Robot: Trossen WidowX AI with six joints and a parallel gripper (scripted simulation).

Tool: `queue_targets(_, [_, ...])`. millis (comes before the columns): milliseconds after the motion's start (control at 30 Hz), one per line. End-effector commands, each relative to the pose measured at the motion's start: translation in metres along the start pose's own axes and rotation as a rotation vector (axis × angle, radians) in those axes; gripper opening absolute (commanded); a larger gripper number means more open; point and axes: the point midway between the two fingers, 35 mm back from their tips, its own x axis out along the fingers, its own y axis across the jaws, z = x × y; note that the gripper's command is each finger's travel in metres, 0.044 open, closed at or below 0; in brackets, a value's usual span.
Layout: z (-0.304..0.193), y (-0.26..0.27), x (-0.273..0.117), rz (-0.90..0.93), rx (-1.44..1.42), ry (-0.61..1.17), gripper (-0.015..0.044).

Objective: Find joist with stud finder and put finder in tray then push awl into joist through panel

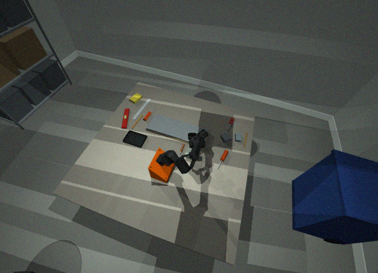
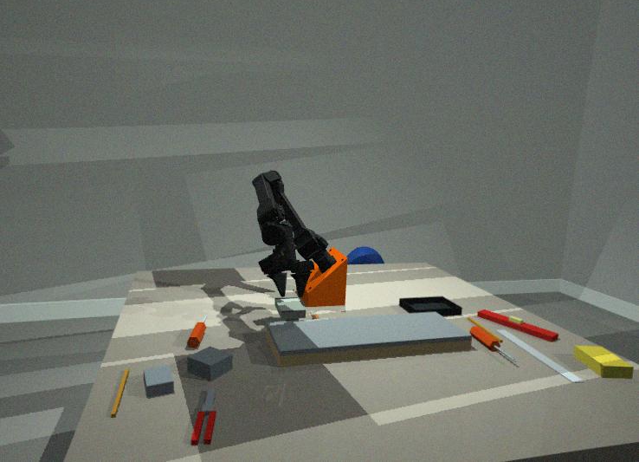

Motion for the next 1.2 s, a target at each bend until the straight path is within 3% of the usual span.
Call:
queue_targets(0, [-0.001, 0.004, -0.007, -0.288, -1.125, 0.198, 0.0440])
queue_targets(1167, [-0.001, 0.001, 0.005, -0.287, -1.125, 0.199, 0.0440])
